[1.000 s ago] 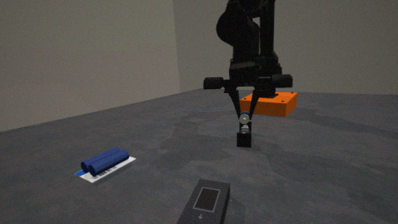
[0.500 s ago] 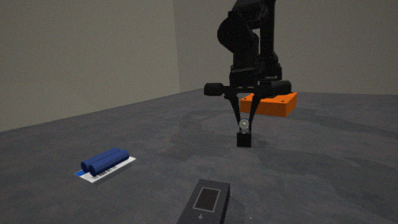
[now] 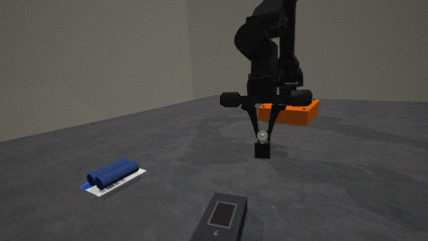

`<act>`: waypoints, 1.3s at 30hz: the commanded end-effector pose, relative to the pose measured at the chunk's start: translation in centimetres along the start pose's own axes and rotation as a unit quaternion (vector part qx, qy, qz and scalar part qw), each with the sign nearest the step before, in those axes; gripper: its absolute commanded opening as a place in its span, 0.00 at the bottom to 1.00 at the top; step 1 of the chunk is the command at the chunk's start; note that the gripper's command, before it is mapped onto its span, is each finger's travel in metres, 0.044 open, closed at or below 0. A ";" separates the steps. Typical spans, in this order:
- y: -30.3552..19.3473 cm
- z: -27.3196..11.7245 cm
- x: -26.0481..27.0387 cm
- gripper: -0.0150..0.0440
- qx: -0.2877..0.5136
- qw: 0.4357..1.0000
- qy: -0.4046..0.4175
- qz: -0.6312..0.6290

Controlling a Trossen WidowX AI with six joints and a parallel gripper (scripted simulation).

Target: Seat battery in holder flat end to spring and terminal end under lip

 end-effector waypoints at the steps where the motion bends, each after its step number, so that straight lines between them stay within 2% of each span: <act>1: -0.4 -0.1 -0.1 0.37 -0.020 1.000 0.003 -0.002; 27: -2.9 0.7 -0.5 0.37 -0.097 0.995 0.016 -0.004; 39: -3.7 0.6 -0.7 0.37 -0.099 0.995 0.018 -0.004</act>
Point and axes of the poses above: the point midway between the two fingers, 35 mm back from their tips, its own z axis out along the fingers, its own x axis across the jaws, y = z × x, the point moved 10 cm from there along -z, back along the fingers, and after that the axes turned 8 degrees about z, right-handed, at the moved point
